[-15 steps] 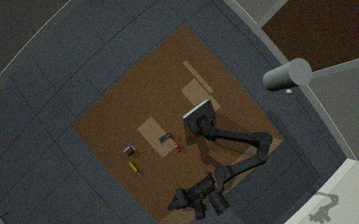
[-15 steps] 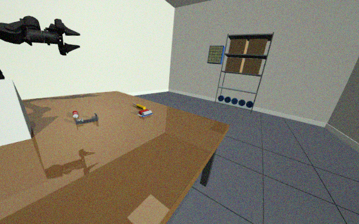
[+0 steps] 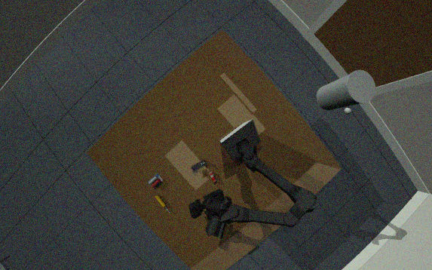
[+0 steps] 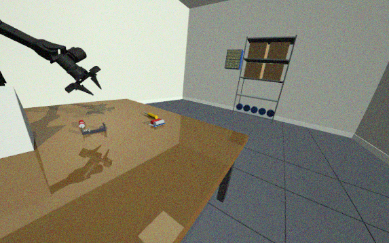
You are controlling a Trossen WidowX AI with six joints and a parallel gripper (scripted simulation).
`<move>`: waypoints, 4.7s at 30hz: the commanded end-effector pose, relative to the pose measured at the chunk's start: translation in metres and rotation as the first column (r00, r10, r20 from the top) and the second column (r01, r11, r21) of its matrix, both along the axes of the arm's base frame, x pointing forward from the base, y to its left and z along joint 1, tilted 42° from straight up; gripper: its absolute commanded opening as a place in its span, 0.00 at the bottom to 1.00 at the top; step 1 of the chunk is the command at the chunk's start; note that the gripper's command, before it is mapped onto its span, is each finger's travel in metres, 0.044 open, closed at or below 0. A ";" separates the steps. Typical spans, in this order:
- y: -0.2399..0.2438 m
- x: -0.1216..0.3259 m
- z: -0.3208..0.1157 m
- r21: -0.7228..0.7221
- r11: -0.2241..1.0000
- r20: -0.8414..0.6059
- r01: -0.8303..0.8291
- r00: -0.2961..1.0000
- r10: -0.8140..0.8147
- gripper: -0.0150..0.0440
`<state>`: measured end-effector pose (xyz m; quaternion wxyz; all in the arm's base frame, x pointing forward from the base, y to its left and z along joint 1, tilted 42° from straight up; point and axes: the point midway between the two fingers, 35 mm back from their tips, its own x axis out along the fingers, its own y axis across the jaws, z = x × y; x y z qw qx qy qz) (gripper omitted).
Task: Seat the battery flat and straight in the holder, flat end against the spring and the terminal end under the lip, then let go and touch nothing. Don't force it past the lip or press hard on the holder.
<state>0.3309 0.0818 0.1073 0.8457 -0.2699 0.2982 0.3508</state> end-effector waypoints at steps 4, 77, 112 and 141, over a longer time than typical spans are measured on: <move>0.043 -0.063 -0.085 0.107 0.851 -0.265 -0.513 0.811 0.522 0.66; 0.035 -0.069 -0.104 0.234 0.888 -0.418 -0.397 0.783 0.460 0.39; -0.040 -0.034 -0.171 0.076 0.697 -0.921 0.713 0.318 -0.225 0.39; -0.020 -0.035 -0.191 0.179 0.601 -0.853 0.779 0.427 -0.299 0.39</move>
